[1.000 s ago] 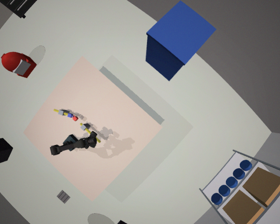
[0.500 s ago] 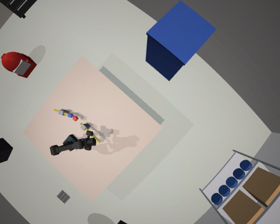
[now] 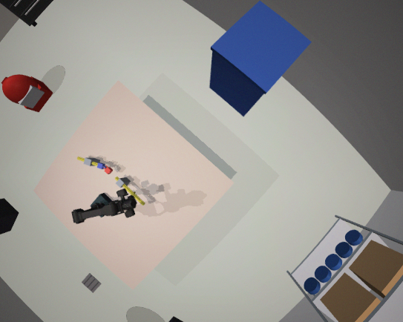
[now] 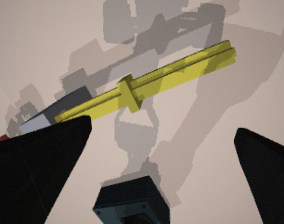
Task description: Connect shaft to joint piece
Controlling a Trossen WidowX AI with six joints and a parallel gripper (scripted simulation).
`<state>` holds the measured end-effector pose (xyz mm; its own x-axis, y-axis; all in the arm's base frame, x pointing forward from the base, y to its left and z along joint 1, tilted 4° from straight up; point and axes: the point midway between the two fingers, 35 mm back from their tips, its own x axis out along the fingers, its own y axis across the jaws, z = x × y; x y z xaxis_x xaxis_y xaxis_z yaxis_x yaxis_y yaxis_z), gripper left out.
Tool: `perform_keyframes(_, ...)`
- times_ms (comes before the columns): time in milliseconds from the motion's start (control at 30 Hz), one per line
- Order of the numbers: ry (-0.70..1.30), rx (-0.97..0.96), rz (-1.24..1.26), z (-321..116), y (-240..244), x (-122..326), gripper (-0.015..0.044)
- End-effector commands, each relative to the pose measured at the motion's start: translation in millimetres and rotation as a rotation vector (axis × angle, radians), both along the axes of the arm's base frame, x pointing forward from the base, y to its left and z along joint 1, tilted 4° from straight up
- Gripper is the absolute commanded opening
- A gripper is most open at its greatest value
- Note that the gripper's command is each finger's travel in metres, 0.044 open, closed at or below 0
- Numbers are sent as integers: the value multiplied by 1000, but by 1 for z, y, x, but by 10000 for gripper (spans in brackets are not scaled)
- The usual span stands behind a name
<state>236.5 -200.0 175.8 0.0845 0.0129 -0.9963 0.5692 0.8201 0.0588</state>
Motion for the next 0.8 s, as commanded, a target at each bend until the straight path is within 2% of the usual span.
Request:
perform_keyframes(0,-8,-15,154,11,0,-1,440)
perform_keyframes(333,-12,-42,470,30,2,-5,440)
perform_keyframes(600,-13,-41,470,30,3,-5,440)
perform_keyframes(767,-40,7,340,25,18,4,440)
